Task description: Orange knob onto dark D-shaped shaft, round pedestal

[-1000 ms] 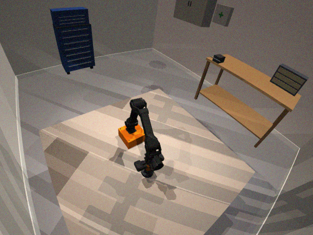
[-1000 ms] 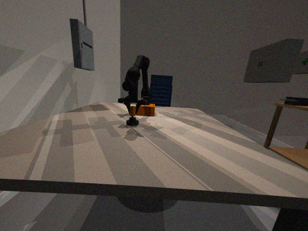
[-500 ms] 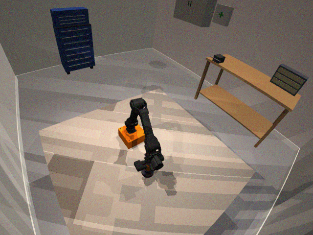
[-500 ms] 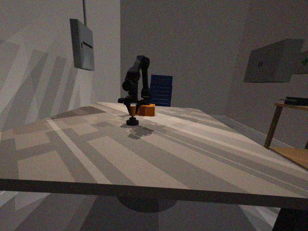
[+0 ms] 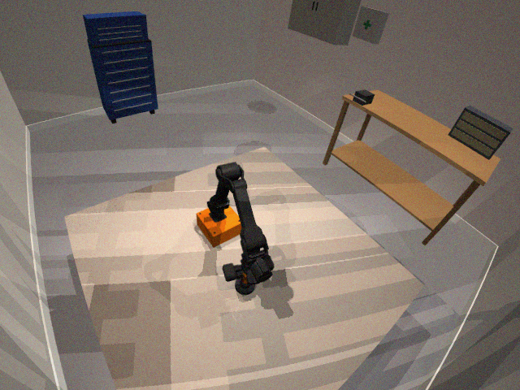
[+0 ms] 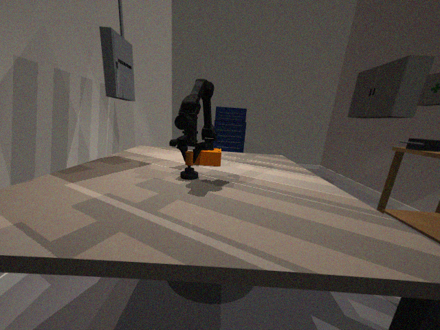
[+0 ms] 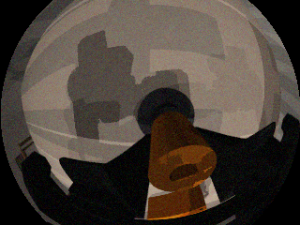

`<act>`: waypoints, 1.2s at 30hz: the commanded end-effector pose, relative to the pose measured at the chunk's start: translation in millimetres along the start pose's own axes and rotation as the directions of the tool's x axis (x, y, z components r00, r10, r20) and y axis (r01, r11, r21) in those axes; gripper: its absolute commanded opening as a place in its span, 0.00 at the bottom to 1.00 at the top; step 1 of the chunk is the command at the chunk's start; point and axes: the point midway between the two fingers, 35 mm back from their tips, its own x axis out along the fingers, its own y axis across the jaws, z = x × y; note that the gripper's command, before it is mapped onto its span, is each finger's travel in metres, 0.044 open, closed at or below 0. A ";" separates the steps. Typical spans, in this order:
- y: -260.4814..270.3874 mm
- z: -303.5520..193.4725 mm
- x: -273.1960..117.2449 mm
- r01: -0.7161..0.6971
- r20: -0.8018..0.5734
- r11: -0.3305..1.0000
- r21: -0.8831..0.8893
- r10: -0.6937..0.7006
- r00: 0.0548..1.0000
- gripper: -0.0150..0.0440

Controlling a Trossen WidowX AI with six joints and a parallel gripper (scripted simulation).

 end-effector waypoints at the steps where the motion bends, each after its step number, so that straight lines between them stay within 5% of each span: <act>1: -0.3 -0.1 1.3 0.001 0.002 0.999 0.048 -0.001 1.000 0.25; 23: -0.4 0.0 -1.7 0.001 0.002 0.999 0.048 -0.001 1.000 0.25; 36: 0.0 -0.5 1.2 0.001 0.002 0.967 0.255 -0.001 1.000 0.25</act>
